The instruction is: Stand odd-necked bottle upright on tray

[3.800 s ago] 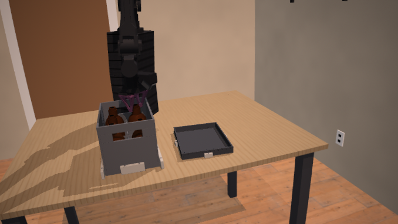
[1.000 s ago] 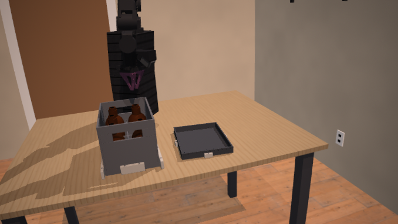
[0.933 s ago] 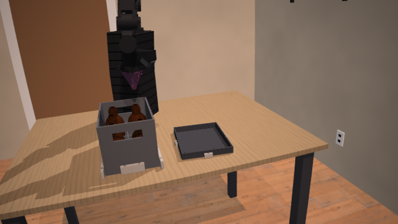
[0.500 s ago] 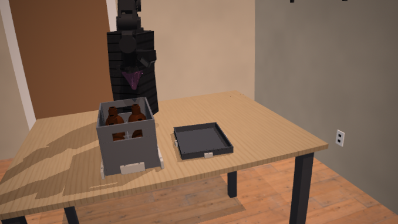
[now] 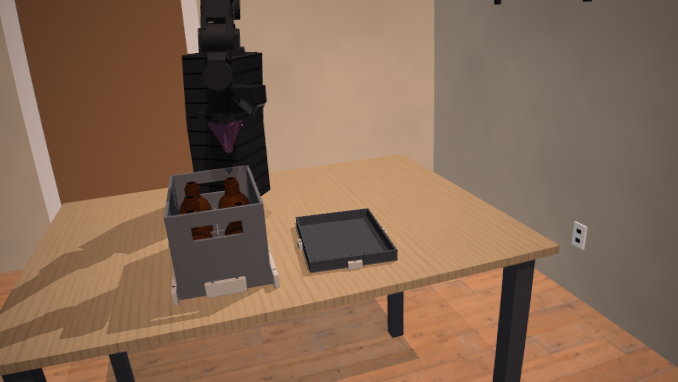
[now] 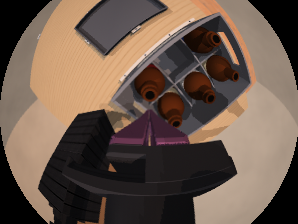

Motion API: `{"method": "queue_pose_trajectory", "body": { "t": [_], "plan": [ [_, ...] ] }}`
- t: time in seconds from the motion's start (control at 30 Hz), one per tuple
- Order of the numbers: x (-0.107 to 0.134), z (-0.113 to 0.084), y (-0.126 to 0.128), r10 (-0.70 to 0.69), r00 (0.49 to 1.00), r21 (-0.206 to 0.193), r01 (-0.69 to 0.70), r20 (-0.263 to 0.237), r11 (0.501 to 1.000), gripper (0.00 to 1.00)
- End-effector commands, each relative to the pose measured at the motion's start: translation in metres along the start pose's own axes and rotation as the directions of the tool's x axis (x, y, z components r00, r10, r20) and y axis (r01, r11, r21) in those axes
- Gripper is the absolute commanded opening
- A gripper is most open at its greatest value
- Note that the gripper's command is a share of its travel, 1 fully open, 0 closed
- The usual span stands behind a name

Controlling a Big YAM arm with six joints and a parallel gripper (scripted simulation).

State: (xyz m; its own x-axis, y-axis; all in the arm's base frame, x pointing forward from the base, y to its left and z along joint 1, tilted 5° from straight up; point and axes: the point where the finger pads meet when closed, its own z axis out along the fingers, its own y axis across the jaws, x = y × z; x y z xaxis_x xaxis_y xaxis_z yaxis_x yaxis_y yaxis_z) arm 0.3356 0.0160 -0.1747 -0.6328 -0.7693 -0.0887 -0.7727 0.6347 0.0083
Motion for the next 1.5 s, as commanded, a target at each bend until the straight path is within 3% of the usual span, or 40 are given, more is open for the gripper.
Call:
{"method": "queue_pose_trajectory", "body": {
  "t": [0.0, 0.13, 0.23, 0.27, 0.33, 0.37, 0.5, 0.57, 0.67, 0.77, 0.8, 0.83, 1.47],
  "plan": [
    [0.009, -0.001, 0.000, 0.006, 1.000, -0.013, -0.006, -0.009, 1.000, 0.00],
    [-0.002, 0.004, -0.018, 0.006, 1.000, -0.010, -0.006, -0.006, 1.000, 0.00],
    [-0.018, 0.007, -0.058, 0.006, 1.000, -0.007, -0.006, -0.004, 1.000, 0.00],
    [-0.018, 0.007, -0.058, 0.006, 1.000, -0.007, -0.006, -0.004, 1.000, 0.00],
    [-0.032, 0.008, -0.095, 0.006, 1.000, -0.005, -0.006, -0.001, 1.000, 0.00],
    [-0.032, 0.008, -0.095, 0.006, 1.000, -0.005, -0.006, -0.001, 1.000, 0.00],
    [-0.050, 0.005, -0.168, 0.005, 1.000, 0.000, -0.005, 0.003, 1.000, 0.00],
    [-0.050, 0.005, -0.168, 0.005, 1.000, 0.000, -0.005, 0.003, 1.000, 0.00],
    [-0.055, 0.002, -0.198, 0.005, 1.000, 0.003, -0.005, 0.003, 1.000, 0.00],
    [-0.057, 0.001, -0.203, 0.002, 1.000, 0.003, -0.002, 0.003, 1.000, 0.00],
    [-0.067, -0.007, -0.203, -0.015, 1.000, 0.017, 0.014, 0.012, 1.000, 0.61],
    [-0.064, -0.012, -0.190, -0.020, 1.000, 0.007, 0.020, 0.006, 1.000, 0.61],
    [-0.062, -0.010, -0.193, -0.016, 1.000, 0.007, 0.016, 0.005, 1.000, 0.61]
  ]
}}
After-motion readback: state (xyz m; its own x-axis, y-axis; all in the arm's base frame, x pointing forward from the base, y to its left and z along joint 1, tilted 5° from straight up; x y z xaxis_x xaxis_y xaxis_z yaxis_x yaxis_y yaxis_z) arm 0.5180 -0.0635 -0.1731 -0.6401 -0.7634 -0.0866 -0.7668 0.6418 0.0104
